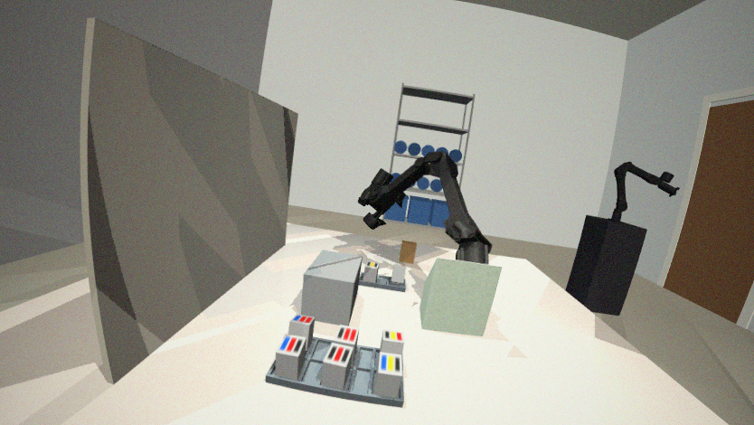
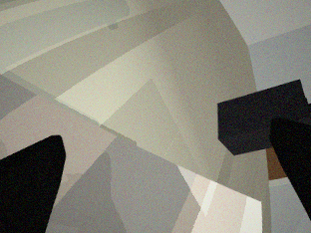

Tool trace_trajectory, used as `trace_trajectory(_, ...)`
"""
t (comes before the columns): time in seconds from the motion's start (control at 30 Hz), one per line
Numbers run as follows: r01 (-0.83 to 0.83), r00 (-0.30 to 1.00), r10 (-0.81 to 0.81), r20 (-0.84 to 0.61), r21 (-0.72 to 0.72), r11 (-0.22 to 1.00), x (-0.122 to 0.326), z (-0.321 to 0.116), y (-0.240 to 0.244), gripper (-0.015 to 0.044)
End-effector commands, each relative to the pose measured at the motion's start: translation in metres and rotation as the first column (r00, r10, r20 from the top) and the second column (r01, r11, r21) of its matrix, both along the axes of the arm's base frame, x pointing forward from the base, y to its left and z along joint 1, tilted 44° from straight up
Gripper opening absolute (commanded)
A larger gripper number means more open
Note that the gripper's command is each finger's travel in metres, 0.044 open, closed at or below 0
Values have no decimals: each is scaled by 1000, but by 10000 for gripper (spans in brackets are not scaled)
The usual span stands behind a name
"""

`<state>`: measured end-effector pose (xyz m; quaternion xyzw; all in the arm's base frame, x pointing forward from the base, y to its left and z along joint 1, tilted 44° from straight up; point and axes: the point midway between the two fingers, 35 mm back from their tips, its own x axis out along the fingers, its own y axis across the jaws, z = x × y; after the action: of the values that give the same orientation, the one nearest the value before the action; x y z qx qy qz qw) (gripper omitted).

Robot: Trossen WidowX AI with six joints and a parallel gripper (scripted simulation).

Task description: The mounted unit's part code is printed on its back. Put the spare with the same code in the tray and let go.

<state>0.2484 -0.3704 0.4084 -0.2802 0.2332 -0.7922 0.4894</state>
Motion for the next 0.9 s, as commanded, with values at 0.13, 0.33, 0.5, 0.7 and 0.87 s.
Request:
trace_trajectory(0.13,-371,926,375,-33,82,925,109,-21,44,440)
trace_trajectory(0.33,-543,833,554,-23,168,823,160,-44,83,440)
trace_trajectory(0.5,-657,735,678,7,255,710,195,-66,123,440)
trace_trajectory(0.7,-748,614,787,66,369,552,225,-96,177,440)
trace_trajectory(0.87,-770,538,835,118,472,429,240,-127,222,440)
